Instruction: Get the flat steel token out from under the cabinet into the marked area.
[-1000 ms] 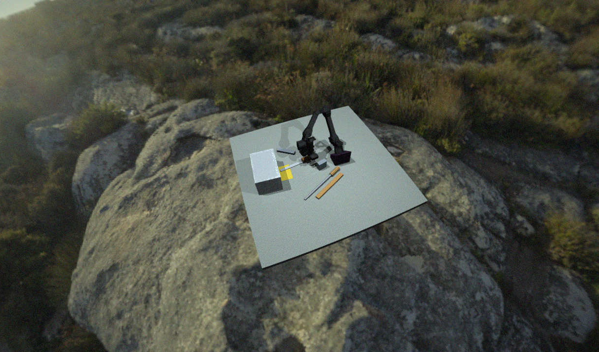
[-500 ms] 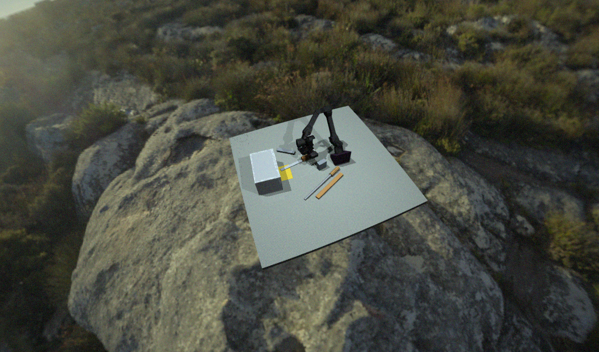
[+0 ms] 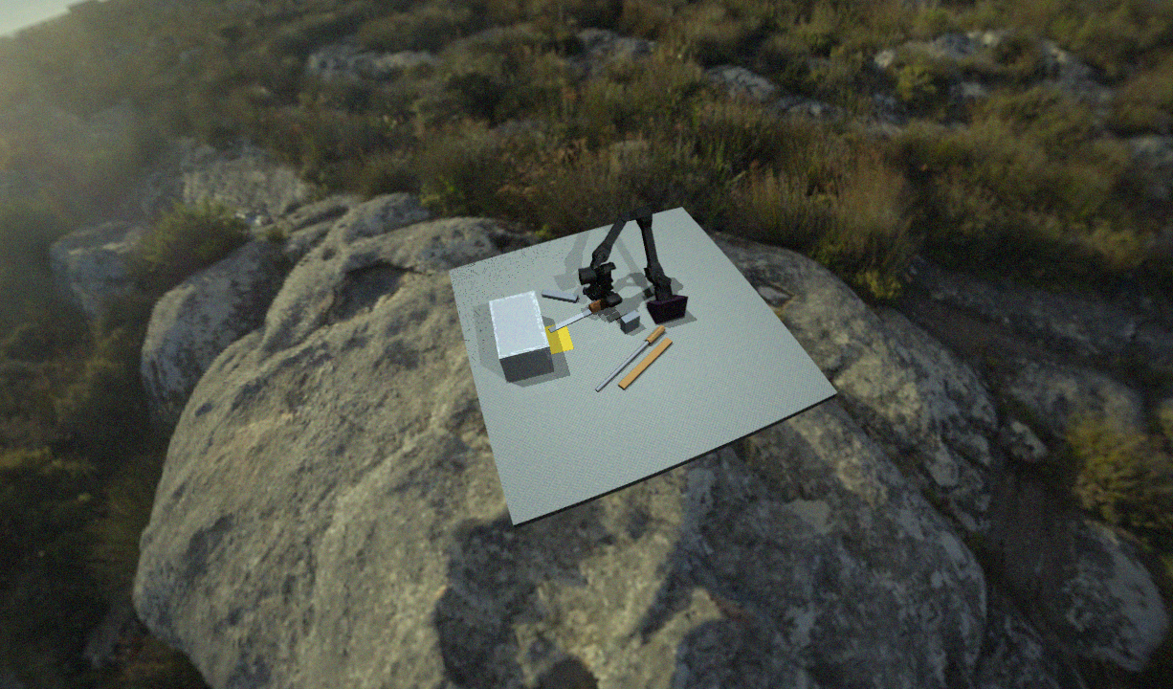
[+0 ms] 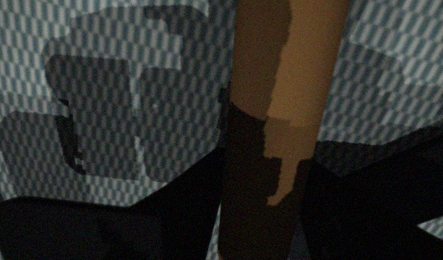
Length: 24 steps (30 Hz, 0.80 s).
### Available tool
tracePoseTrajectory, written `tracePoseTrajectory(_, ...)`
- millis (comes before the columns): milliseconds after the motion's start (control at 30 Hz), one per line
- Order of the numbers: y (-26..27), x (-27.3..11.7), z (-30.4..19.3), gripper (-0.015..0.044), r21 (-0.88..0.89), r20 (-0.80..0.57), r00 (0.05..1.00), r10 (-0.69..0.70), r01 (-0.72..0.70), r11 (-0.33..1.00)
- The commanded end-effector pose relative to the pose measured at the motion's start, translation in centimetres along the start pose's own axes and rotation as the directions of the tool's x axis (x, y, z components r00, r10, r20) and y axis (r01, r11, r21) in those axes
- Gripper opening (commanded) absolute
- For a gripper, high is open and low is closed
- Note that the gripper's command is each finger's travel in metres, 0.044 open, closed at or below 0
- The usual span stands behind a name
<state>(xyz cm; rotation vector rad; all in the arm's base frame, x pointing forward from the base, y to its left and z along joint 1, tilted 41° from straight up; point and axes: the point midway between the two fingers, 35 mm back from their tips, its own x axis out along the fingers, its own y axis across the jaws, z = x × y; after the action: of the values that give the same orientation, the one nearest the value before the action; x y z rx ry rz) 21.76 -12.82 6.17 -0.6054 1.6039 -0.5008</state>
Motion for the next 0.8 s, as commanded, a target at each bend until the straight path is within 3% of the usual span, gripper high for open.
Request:
tracePoseTrajectory(0, -0.77, -0.11, -0.05, 0.0000, 0.012, 0.003, 1.000, -0.009, 0.009, 1.000)
tracePoseTrajectory(133, -0.83, -0.11, -0.07, 0.0000, 0.011, 0.003, 1.000, -0.009, 0.009, 1.000)
tracePoseTrajectory(400, -0.44, -0.02, -0.11, 0.0200, 0.002, 0.000, 1.000, -0.002, 0.002, 1.000)
tracePoseTrajectory(567, -0.44, -0.02, -0.10, 0.0200, 0.002, 0.001, 1.000, -0.001, 0.001, 1.000)
tracePoseTrajectory(667, -0.43, -0.02, -0.11, 0.0270, 0.002, 0.003, 1.000, -0.009, 0.009, 1.000)
tracePoseTrajectory(767, -0.41, 0.03, -0.06, 0.0270, 0.002, 0.003, 1.000, -0.009, 0.009, 1.000)
